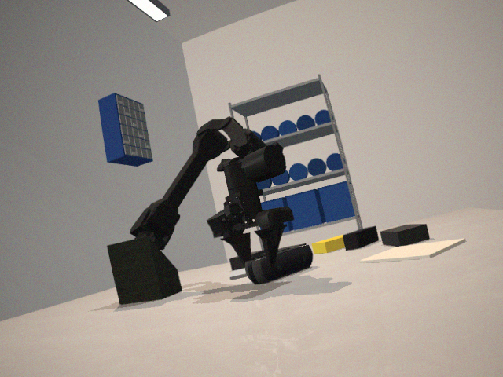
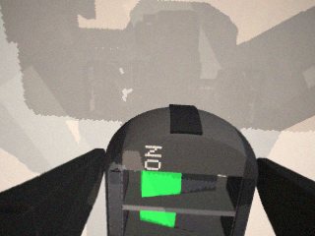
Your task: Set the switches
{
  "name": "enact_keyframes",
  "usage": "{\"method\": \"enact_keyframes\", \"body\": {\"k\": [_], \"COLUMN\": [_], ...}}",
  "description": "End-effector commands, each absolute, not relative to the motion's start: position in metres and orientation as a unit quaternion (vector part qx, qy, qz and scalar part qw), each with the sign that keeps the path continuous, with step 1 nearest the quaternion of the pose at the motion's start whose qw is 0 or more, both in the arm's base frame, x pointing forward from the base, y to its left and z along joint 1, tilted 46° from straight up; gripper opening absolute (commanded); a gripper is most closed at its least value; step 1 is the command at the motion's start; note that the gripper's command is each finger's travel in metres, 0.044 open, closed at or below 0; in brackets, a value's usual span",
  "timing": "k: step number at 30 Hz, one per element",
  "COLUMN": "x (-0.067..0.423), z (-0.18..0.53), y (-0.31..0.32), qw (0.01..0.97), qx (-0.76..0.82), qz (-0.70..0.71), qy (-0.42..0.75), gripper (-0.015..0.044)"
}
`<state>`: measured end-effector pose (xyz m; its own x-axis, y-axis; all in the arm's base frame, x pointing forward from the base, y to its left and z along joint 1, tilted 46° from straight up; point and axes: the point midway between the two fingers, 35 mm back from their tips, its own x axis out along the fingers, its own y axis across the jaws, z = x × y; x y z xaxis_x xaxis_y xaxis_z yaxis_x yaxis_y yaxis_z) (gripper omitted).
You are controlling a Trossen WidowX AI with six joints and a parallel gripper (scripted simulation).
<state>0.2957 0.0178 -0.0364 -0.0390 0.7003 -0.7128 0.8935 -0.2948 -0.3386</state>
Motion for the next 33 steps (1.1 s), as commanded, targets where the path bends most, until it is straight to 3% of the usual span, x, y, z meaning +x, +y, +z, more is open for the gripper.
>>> {"method": "enact_keyframes", "body": {"k": [1,14,27,30,33], "x": [0.299,0.302,0.298,0.300,0.300], "z": [-0.031,-0.025,-0.029,-0.005,0.003], "y": [0.025,0.031,0.021,-0.005,-0.012], "qw": [0.111,0.111,0.112,0.112,0.112], "qx": [0.686,0.686,0.684,0.685,0.686], "qz": [-0.417,-0.417,-0.427,-0.420,-0.418], "qy": [0.586,0.586,0.580,0.584,0.585], "gripper": [0.0000,0.0000,0.0341,0.0420,0.0440]}}
